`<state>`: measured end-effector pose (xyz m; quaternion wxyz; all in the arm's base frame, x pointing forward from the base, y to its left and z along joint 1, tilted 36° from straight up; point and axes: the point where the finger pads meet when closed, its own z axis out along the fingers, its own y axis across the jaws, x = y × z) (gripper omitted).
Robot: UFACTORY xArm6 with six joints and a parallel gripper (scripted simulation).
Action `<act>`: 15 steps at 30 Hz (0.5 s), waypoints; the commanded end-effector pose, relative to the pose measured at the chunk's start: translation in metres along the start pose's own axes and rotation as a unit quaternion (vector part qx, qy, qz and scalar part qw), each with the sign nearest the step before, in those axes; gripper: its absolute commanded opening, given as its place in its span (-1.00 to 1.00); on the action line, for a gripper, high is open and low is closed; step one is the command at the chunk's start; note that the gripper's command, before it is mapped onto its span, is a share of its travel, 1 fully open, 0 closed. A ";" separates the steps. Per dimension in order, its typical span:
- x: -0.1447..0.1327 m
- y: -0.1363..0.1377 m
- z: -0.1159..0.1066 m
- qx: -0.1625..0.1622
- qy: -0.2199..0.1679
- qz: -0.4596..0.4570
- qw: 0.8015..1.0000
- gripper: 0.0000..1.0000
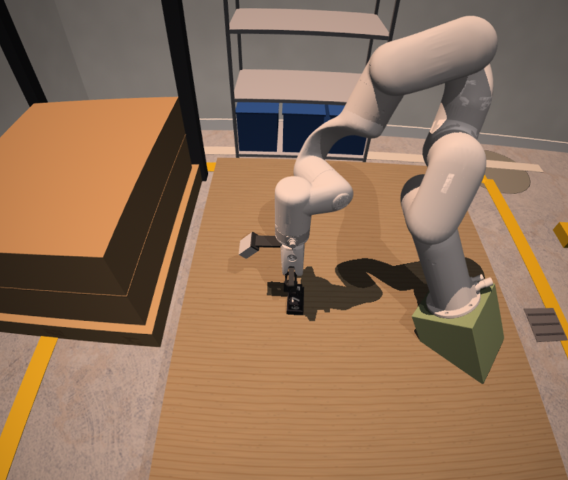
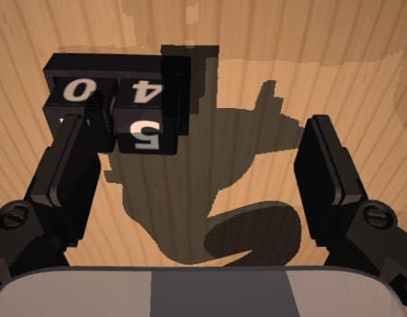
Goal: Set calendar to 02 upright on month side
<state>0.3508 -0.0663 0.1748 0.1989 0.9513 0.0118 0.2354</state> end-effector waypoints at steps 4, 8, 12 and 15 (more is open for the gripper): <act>-0.002 0.002 -0.002 -0.002 0.004 0.044 0.999 1.00; -0.004 0.002 -0.001 -0.002 0.004 0.124 0.992 1.00; -0.017 0.006 -0.001 -0.002 0.004 0.136 0.991 1.00; -0.017 0.006 -0.001 -0.002 0.004 0.136 0.991 1.00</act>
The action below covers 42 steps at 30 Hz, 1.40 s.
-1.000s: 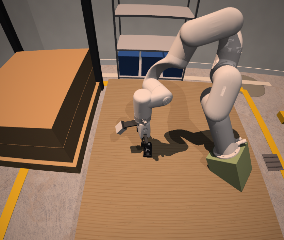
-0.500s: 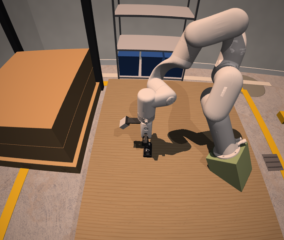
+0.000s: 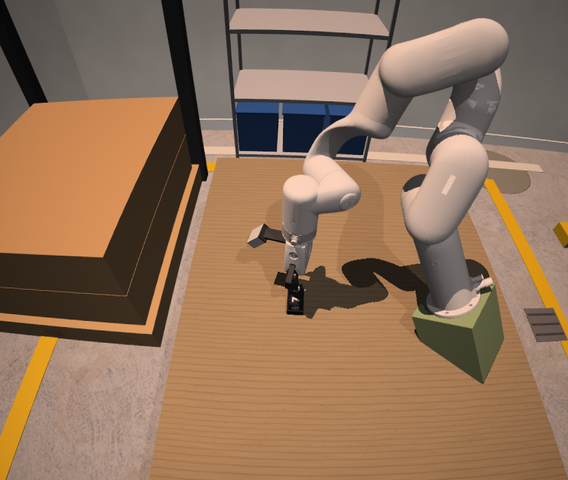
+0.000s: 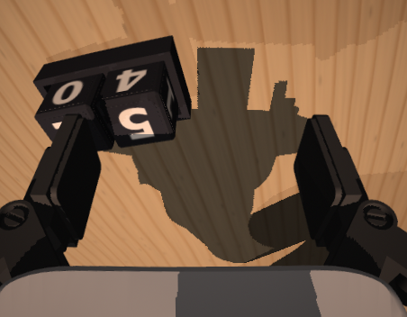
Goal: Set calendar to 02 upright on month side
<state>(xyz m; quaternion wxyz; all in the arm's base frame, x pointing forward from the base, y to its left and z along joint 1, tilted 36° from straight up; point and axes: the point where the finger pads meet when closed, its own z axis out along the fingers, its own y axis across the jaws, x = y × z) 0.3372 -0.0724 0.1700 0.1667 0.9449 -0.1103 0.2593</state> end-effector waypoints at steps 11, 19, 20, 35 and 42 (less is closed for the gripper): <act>-0.008 0.006 -0.001 -0.001 0.004 0.138 0.990 1.00; -0.016 0.011 -0.001 -0.001 0.004 0.142 0.990 1.00; -0.016 0.011 -0.001 -0.001 0.004 0.149 0.989 1.00; -0.030 0.020 -0.001 -0.001 0.004 0.267 0.964 1.00; -0.033 0.022 -0.001 0.000 0.004 0.369 0.929 1.00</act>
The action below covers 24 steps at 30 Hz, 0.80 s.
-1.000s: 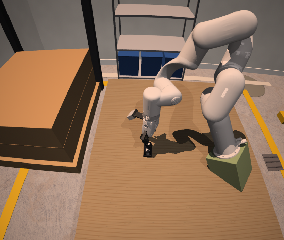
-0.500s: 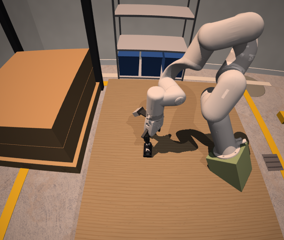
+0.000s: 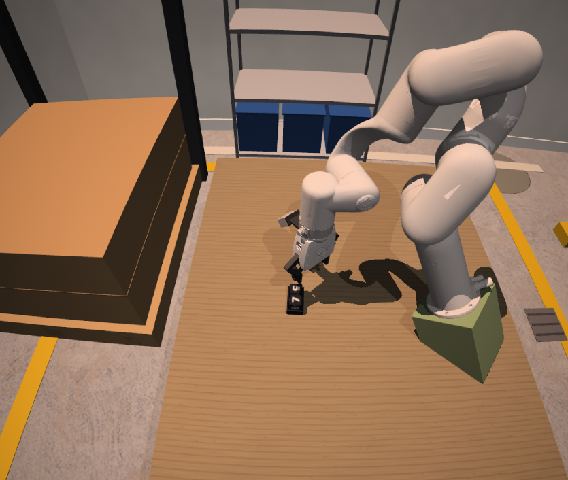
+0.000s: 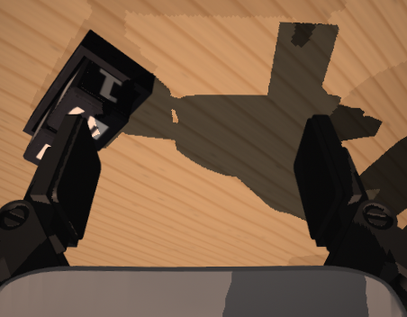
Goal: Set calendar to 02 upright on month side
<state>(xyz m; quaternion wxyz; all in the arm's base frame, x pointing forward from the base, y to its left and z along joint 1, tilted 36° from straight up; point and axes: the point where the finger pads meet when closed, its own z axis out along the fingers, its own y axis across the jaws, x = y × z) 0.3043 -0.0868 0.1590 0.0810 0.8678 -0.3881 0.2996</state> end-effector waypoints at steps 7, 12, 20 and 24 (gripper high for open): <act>-0.005 0.014 -0.001 0.000 0.002 0.096 0.995 1.00; -0.005 0.014 -0.001 0.000 0.002 0.096 0.995 1.00; -0.005 0.014 -0.001 0.000 0.002 0.096 0.995 1.00; -0.005 0.014 -0.001 0.000 0.002 0.096 0.995 1.00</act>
